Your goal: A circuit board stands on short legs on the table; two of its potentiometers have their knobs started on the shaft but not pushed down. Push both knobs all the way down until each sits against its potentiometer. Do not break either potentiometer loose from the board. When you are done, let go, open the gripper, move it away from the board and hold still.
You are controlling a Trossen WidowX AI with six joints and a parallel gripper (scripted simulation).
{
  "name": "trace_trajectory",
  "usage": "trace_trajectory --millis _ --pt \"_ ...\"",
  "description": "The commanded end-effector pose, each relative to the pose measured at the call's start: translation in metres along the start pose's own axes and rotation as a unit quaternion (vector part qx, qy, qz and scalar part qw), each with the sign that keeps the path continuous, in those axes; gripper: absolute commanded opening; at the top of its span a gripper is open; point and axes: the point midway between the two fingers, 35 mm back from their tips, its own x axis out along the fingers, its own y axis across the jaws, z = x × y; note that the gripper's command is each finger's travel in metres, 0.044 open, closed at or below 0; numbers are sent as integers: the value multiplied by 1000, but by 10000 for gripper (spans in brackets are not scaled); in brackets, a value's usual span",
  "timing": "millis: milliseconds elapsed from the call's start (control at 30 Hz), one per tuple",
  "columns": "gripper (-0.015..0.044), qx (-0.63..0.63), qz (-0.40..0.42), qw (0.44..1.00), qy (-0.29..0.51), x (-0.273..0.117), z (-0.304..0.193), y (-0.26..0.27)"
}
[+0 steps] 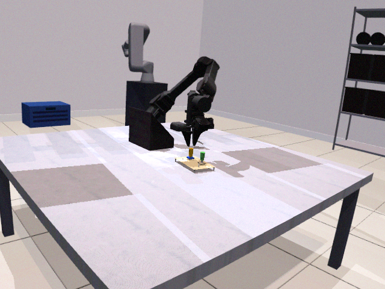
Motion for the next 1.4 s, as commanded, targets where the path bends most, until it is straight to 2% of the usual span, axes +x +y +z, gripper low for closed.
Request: trace_trajectory --millis 0,267,500,633,1367 --pt "210 1 0 1000 0 1 0 0" --pt "0 -3 -2 1000 -2 -26 51 0" --pt "0 -5 -3 1000 -4 -41 75 1" --pt "0 -5 -3 1000 -4 -21 75 2" --pt "0 -5 -2 1000 -4 0 75 2"
